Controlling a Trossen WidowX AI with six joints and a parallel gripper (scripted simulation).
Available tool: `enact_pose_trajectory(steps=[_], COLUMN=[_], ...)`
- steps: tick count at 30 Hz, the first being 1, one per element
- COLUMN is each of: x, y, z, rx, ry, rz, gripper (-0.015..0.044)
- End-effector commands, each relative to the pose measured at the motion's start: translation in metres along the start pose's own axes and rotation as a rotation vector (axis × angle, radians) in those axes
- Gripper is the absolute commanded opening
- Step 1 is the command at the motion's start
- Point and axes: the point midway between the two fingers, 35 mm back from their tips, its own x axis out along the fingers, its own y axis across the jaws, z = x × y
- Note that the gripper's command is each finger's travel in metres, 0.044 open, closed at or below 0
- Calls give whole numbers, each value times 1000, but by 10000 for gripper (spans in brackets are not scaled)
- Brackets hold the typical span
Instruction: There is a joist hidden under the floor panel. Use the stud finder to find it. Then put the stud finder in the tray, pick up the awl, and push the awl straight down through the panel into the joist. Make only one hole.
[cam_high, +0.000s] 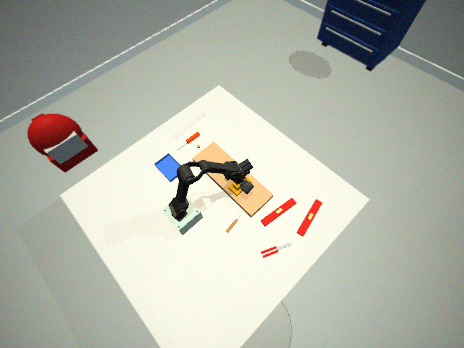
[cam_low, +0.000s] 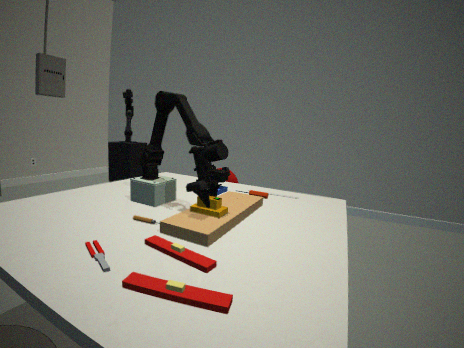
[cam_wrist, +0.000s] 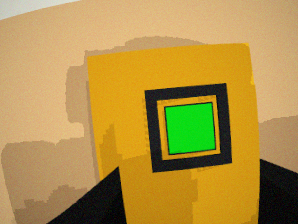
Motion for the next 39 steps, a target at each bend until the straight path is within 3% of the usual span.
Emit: enact_pose_trajectory(steps=[1, 39], x=[0, 0], y=[7, 65], z=[-2, -2], rx=[1, 3], ry=[3, 3], rz=[1, 6], gripper=[0, 0])
